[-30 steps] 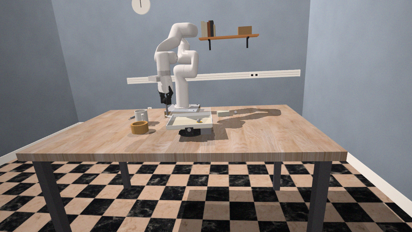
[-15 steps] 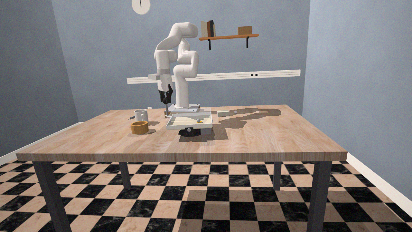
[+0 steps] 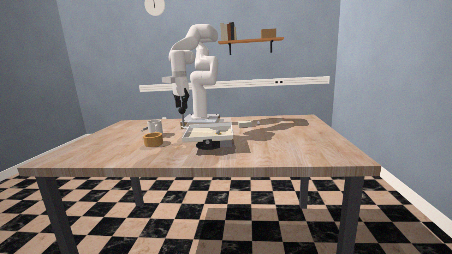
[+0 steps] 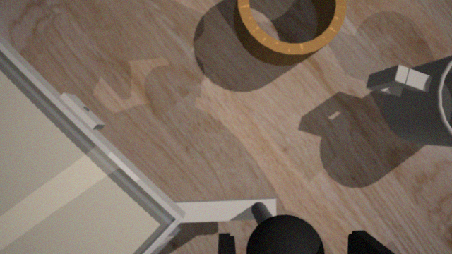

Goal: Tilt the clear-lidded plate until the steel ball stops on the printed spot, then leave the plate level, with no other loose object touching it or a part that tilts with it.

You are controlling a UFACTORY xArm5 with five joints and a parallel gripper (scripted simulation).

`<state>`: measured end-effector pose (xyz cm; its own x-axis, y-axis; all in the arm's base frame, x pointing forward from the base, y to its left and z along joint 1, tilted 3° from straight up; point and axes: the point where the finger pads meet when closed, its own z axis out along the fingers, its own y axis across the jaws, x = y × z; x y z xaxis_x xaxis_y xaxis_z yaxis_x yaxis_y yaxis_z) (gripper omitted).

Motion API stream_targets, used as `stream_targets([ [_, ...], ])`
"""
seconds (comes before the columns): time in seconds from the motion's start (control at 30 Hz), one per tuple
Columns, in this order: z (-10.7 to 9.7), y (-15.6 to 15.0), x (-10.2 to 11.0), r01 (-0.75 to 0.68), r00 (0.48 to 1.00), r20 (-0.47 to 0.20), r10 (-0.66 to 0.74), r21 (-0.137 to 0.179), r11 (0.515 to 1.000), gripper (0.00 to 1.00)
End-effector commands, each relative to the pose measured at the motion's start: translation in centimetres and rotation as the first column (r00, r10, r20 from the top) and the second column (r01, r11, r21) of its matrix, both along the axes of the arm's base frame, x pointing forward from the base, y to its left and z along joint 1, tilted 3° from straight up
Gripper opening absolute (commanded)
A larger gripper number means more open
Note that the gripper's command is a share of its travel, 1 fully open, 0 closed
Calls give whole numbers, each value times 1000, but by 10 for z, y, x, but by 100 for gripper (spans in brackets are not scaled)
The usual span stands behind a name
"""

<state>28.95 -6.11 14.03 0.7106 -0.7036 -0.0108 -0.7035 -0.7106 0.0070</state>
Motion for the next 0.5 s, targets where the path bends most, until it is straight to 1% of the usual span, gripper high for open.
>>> stream_targets([
  [0.0, 10, -1, 1, 0, 1000, 4, 0, -1, 1000, 62],
  [0.27, 22, -1, 1, 0, 1000, 4, 0, -1, 1000, 62],
  [0.47, 25, -1, 1, 0, 1000, 4, 0, -1, 1000, 62],
])
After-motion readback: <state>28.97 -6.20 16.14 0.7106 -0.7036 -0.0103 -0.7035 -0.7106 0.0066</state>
